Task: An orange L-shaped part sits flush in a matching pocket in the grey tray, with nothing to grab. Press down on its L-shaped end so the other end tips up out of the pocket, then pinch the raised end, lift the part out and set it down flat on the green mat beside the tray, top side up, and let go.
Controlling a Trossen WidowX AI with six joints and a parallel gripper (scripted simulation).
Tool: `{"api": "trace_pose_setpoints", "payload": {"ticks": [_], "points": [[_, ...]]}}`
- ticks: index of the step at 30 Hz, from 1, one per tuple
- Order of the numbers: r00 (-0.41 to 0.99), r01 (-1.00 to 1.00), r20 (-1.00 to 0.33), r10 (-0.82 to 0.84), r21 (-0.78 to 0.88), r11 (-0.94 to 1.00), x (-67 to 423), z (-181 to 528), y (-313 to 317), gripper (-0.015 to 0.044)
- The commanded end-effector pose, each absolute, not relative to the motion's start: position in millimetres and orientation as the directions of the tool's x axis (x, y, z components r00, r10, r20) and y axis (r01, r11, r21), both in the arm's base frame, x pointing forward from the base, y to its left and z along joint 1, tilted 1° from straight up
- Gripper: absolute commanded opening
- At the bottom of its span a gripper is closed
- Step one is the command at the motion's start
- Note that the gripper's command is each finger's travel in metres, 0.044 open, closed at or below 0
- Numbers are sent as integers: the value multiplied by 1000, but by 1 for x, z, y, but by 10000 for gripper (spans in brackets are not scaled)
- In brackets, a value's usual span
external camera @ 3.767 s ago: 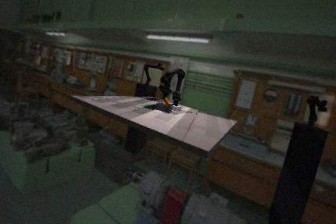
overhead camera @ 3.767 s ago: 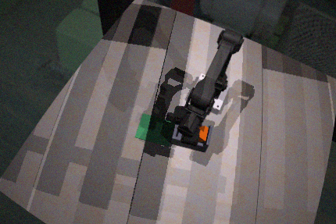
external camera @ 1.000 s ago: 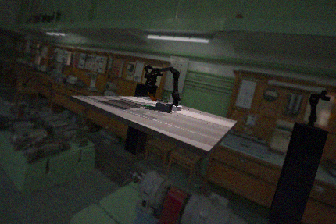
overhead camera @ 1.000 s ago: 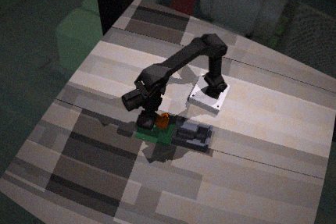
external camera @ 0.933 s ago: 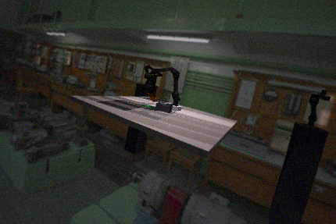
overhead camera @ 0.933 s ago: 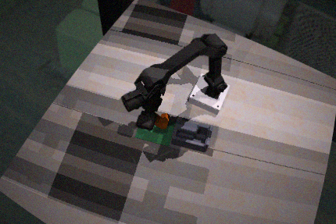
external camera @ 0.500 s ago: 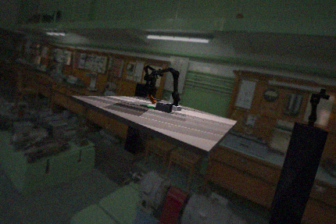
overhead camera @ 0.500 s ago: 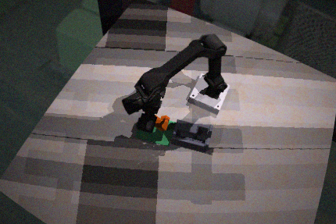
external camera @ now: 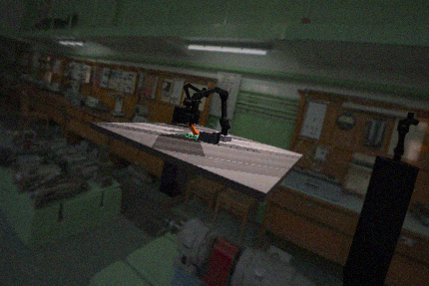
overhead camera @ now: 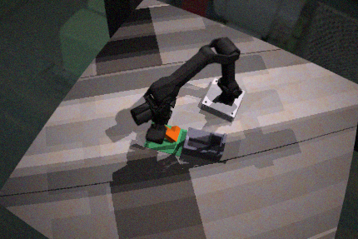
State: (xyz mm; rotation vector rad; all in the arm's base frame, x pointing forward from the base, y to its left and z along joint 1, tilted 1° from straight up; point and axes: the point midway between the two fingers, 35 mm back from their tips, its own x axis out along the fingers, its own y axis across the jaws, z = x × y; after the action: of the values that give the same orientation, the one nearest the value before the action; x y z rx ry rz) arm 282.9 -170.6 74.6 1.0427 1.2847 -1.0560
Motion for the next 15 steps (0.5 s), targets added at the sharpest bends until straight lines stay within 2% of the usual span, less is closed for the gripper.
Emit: {"api": "trace_pose_setpoints", "payload": {"ticks": [1, 15], "points": [[3, 977, -1000, -17, -1, 213, 282, 68, -171, 0], [3, 977, -1000, -17, -1, 213, 281, 61, -171, 0]]}}
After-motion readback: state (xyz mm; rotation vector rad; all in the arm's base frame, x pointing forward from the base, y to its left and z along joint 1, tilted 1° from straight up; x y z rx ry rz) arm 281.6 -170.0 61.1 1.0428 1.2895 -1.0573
